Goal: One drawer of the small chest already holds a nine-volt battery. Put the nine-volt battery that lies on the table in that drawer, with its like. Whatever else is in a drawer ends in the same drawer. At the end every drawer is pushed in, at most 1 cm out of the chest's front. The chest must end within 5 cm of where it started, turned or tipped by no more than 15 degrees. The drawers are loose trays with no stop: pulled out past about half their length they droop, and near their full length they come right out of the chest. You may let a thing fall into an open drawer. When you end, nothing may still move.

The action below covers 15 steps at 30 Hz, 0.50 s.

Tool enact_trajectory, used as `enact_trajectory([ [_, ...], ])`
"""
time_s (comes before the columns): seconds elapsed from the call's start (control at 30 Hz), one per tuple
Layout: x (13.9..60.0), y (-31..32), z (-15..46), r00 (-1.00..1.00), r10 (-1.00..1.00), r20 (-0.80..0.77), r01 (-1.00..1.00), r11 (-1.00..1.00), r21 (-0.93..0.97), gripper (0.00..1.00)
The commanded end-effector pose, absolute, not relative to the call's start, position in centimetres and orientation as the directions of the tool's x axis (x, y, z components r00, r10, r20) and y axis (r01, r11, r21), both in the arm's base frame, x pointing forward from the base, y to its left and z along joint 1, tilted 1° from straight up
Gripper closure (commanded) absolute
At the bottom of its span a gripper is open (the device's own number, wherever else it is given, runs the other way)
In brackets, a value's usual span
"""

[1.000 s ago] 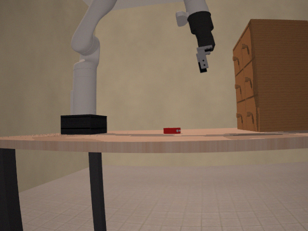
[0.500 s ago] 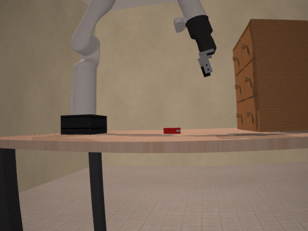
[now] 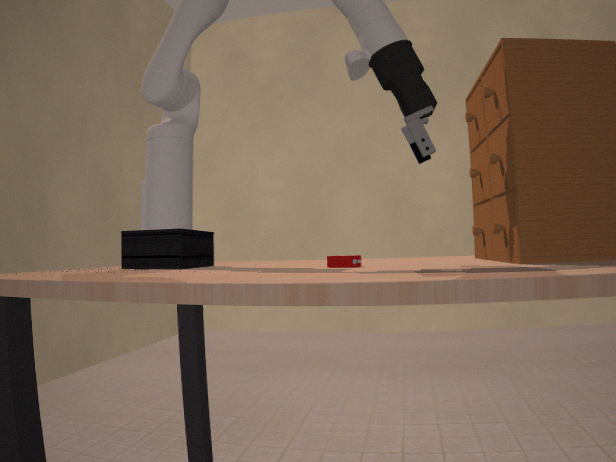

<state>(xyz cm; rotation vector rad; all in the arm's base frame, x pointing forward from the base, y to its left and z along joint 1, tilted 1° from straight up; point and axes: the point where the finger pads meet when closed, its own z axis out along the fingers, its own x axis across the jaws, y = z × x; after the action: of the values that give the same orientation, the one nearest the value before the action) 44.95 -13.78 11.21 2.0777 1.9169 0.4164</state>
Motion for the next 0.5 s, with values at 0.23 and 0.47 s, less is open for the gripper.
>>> enact_trajectory([
  [0.23, 45.0, -14.3, 10.2, 0.090, 0.996, 0.024, 0.888, -0.091, 0.451, 0.00],
  [0.47, 45.5, -14.4, 9.4, 0.090, 0.996, 0.023, 0.860, -0.089, 0.502, 0.00],
])
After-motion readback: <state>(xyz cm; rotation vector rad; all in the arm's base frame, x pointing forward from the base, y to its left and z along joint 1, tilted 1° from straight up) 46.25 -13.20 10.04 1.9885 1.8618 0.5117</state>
